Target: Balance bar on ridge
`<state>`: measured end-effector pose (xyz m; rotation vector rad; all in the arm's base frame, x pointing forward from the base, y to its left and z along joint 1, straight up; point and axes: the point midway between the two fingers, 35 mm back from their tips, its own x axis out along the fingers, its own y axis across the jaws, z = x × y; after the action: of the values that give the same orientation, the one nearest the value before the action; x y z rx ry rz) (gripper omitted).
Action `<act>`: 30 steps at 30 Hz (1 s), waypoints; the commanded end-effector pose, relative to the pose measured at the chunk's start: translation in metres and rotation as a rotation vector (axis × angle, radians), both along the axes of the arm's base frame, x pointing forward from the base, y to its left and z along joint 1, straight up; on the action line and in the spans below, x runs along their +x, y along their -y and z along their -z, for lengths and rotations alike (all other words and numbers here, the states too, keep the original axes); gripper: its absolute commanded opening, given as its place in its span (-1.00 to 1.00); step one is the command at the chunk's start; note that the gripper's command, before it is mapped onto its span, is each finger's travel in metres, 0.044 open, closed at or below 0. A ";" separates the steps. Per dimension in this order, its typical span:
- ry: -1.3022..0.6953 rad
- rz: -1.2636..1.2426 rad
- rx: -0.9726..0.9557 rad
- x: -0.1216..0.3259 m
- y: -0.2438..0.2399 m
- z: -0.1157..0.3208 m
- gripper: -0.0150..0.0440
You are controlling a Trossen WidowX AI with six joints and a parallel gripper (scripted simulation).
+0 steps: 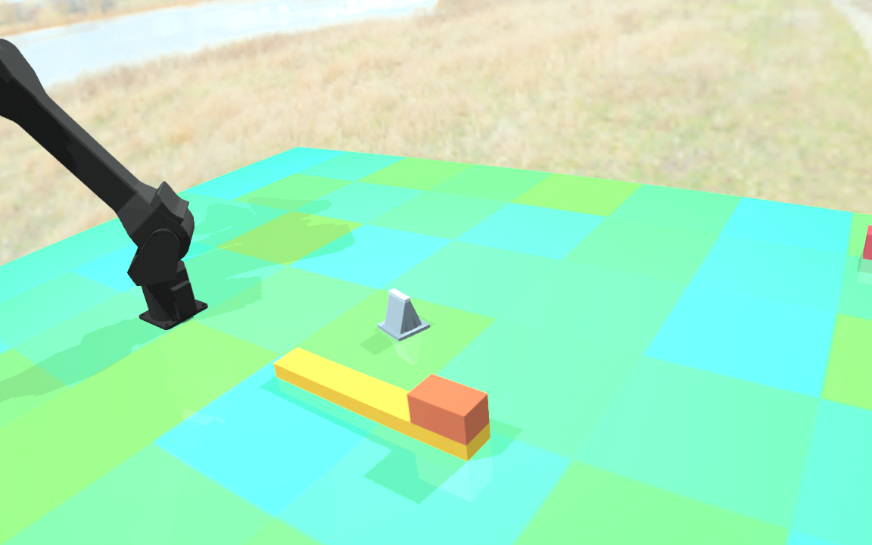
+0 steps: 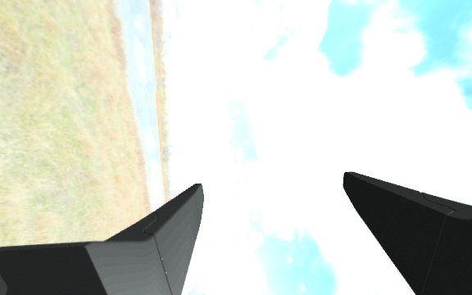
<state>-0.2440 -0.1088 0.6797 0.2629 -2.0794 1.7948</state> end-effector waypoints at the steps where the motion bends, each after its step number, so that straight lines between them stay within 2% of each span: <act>1: -0.003 0.002 0.001 0.001 -0.001 -0.001 0.78; 3: -0.023 0.017 0.007 0.005 -0.008 -0.006 0.60; 4: -0.040 0.031 0.012 0.009 -0.015 -0.010 0.58; 18: -0.300 0.312 0.100 0.091 -0.109 -0.065 0.58; 30: -0.524 0.544 0.071 0.180 -0.175 -0.083 0.58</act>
<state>-0.0921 0.0477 0.7602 0.1775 -1.6943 1.2410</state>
